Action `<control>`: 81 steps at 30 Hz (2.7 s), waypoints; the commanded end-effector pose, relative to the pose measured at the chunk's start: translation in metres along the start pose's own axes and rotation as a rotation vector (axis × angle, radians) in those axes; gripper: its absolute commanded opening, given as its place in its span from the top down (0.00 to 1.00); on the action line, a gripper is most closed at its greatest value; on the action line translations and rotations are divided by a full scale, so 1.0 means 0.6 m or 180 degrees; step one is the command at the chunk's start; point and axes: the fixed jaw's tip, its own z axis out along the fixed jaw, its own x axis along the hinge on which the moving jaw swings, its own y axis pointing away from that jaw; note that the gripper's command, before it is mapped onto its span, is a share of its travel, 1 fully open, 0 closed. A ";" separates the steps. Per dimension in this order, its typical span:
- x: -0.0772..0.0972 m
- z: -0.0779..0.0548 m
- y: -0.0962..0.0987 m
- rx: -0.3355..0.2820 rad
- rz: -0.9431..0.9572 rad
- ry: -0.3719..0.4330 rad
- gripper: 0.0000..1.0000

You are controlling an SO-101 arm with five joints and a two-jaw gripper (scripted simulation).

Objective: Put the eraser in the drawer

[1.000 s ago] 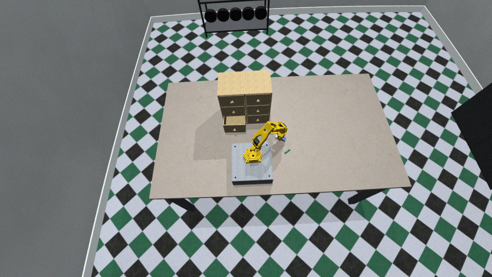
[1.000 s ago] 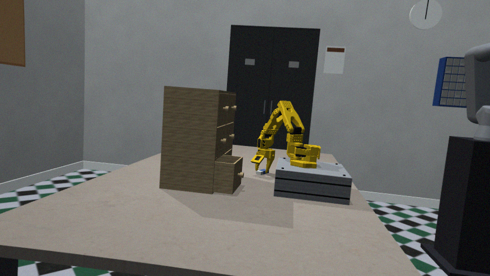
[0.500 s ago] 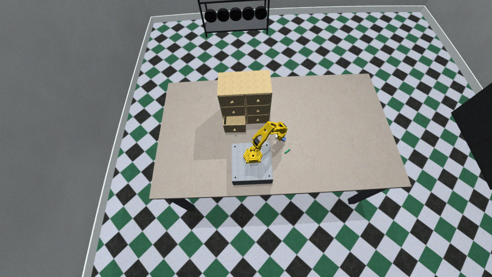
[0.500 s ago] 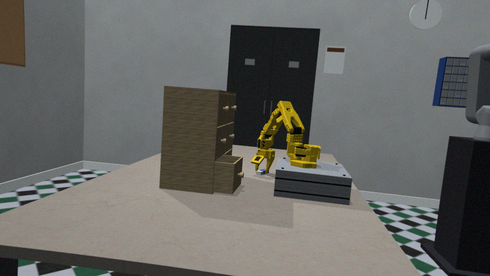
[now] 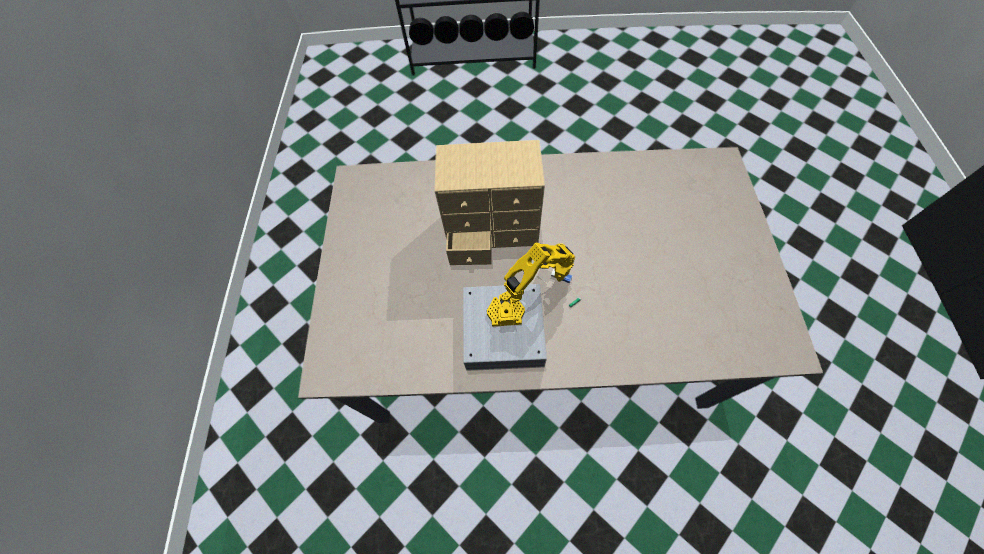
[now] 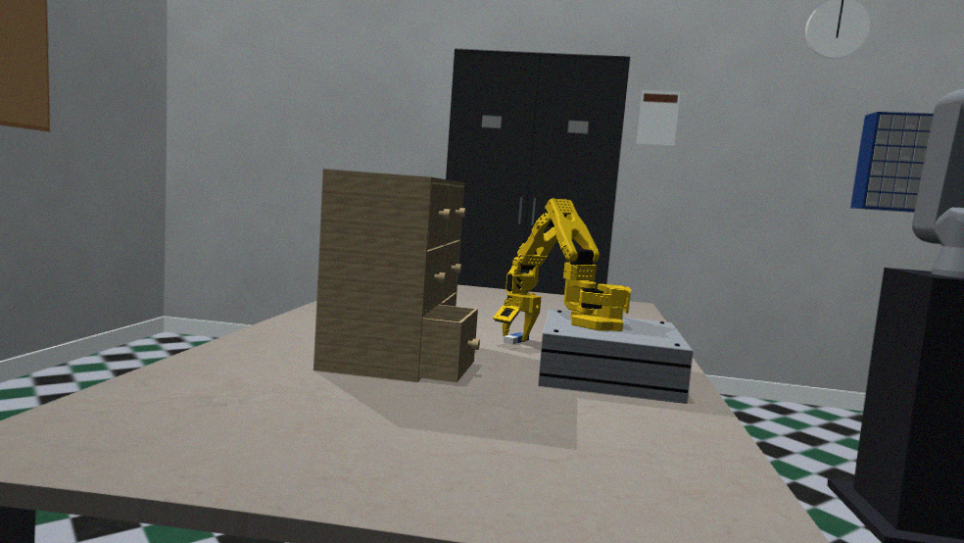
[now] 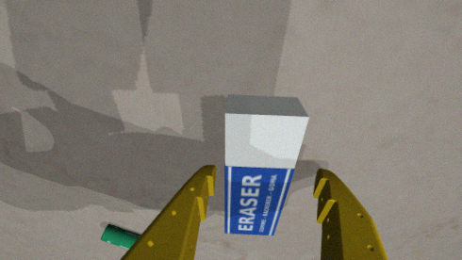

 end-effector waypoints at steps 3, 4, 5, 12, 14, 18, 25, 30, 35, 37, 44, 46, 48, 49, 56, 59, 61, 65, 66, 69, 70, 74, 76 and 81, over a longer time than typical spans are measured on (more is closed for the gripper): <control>0.002 0.004 -0.001 0.0016 0.0002 0.0003 0.78; 0.002 0.004 -0.001 0.0016 0.0002 0.0003 0.78; 0.002 0.004 -0.001 0.0016 0.0002 0.0003 0.79; 0.002 0.004 -0.001 0.0016 0.0002 0.0003 0.82; 0.002 0.004 -0.001 0.0016 0.0002 0.0003 0.83; 0.002 0.004 -0.001 0.0016 0.0002 0.0003 0.85; 0.002 0.004 -0.001 0.0016 0.0002 0.0003 0.90; 0.002 0.004 -0.001 0.0016 0.0002 0.0003 0.91; 0.002 0.004 -0.001 0.0016 0.0002 0.0003 0.95; 0.002 0.004 -0.001 0.0016 0.0002 0.0003 0.96; 0.002 0.004 -0.001 0.0016 0.0002 0.0003 1.00; 0.002 0.004 -0.001 0.0016 0.0002 0.0003 1.00; 0.002 0.004 -0.001 0.0016 0.0002 0.0003 1.00; 0.002 0.004 -0.001 0.0016 0.0002 0.0003 1.00; 0.002 0.004 -0.001 0.0016 0.0002 0.0003 1.00; 0.002 0.004 -0.001 0.0016 0.0002 0.0003 1.00; 0.002 0.004 -0.001 0.0016 0.0002 0.0003 1.00; 0.002 -0.004 -0.002 0.0016 0.0002 0.0003 1.00; 0.002 -0.008 -0.002 0.0016 0.0002 0.0003 1.00; 0.003 -0.019 -0.003 0.0016 0.0002 0.0003 1.00; 0.003 -0.023 -0.003 0.0016 0.0002 0.0003 1.00; 0.003 -0.039 -0.004 0.0016 0.0002 0.0003 1.00; 0.003 -0.046 -0.004 0.0016 0.0002 0.0003 1.00; 0.003 -0.058 -0.003 0.0016 0.0002 0.0003 1.00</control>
